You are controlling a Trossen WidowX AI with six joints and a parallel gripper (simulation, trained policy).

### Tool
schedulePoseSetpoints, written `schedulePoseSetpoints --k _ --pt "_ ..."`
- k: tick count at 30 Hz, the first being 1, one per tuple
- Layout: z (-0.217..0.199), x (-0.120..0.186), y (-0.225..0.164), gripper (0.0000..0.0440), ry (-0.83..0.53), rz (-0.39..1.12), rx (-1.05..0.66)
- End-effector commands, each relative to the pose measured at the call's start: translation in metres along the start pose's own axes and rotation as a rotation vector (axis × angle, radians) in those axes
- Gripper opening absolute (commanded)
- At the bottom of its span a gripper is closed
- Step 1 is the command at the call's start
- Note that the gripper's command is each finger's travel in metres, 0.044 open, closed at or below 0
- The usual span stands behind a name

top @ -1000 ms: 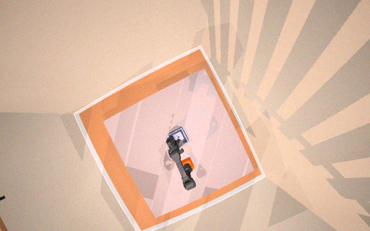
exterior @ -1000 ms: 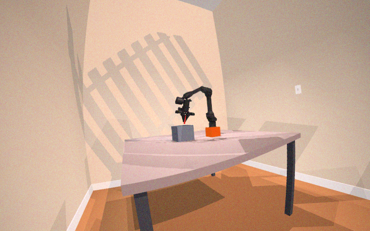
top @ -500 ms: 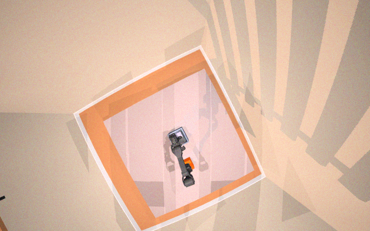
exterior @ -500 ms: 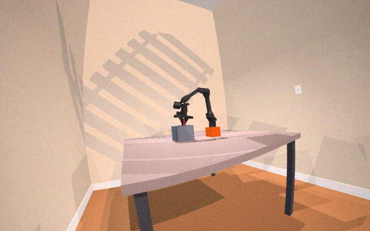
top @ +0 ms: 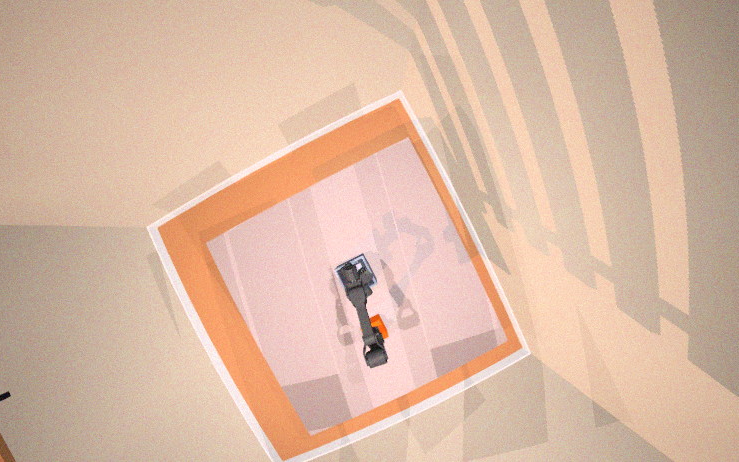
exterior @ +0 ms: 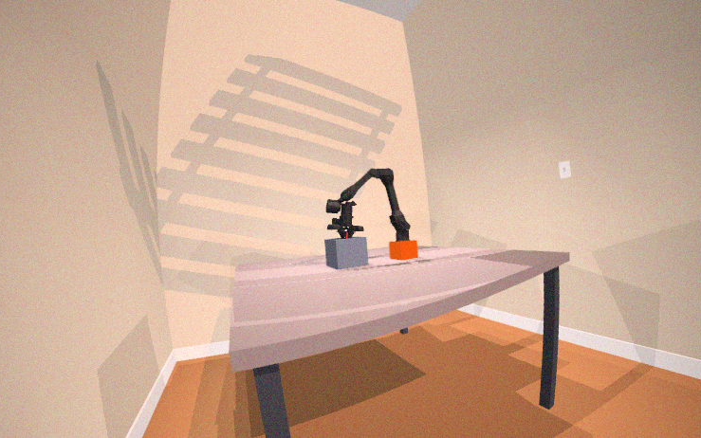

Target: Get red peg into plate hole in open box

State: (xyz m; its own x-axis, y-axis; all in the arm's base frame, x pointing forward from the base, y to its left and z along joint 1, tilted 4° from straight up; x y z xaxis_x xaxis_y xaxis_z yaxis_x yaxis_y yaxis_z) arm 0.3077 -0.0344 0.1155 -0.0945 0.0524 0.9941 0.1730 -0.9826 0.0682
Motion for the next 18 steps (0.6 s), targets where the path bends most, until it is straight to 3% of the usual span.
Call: schedulePoseSetpoints --k 1,7,14,18 --pt "-0.002 -0.012 0.001 0.0 -0.017 0.011 0.014" --pt "-0.001 -0.023 0.003 0.0011 -0.033 0.007 0.035" --pt "0.002 -0.033 0.004 0.0111 -0.059 0.01 0.056" --pt "0.003 -0.034 0.004 0.0108 -0.063 0.043 0.055"
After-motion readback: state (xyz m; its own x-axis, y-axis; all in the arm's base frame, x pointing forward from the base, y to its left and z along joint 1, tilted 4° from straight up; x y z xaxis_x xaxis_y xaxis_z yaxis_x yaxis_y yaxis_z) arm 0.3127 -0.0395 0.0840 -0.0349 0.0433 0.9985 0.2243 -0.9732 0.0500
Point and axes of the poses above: the point midway between the two fingers, 35 mm back from their tips, its own x axis back along the fingers, its own z axis across the jaws, y = z × x, the point moved 8 cm from there along x, back along the fingers, and after that the axes turned 3 degrees about -x, right-handed, at the moved point
